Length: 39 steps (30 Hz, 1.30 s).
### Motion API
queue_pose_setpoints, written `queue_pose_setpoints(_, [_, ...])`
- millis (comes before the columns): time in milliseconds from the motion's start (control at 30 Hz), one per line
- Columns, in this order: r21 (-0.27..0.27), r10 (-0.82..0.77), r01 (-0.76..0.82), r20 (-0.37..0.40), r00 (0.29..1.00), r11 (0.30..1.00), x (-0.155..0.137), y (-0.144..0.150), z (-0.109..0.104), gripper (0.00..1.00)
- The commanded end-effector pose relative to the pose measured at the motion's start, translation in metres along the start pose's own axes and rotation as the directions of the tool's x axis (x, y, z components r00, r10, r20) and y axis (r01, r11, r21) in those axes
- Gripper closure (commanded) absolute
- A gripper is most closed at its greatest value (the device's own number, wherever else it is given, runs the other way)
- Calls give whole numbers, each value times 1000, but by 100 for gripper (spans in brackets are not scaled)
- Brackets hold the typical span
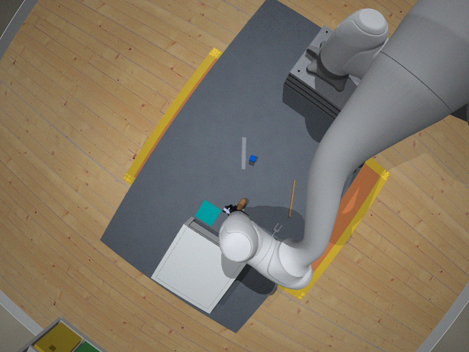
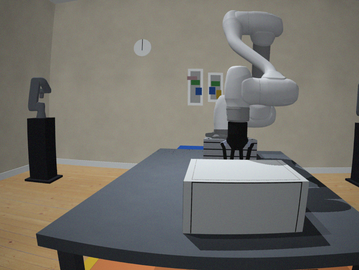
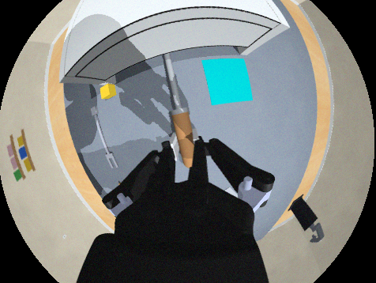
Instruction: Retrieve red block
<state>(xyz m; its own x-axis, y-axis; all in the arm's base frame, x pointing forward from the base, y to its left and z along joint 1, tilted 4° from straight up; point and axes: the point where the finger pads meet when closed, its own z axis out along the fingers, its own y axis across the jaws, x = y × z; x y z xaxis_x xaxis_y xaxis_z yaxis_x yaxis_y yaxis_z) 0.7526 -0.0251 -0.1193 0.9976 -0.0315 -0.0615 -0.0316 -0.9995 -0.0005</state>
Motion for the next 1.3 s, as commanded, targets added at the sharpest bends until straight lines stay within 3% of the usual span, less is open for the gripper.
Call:
queue_pose_setpoints(0, [0, 0, 0, 0, 1000, 1000, -9, 0, 0, 100])
queue_pose_setpoints(1267, [0, 1, -1, 0, 1000, 1000, -108, 0, 0, 100])
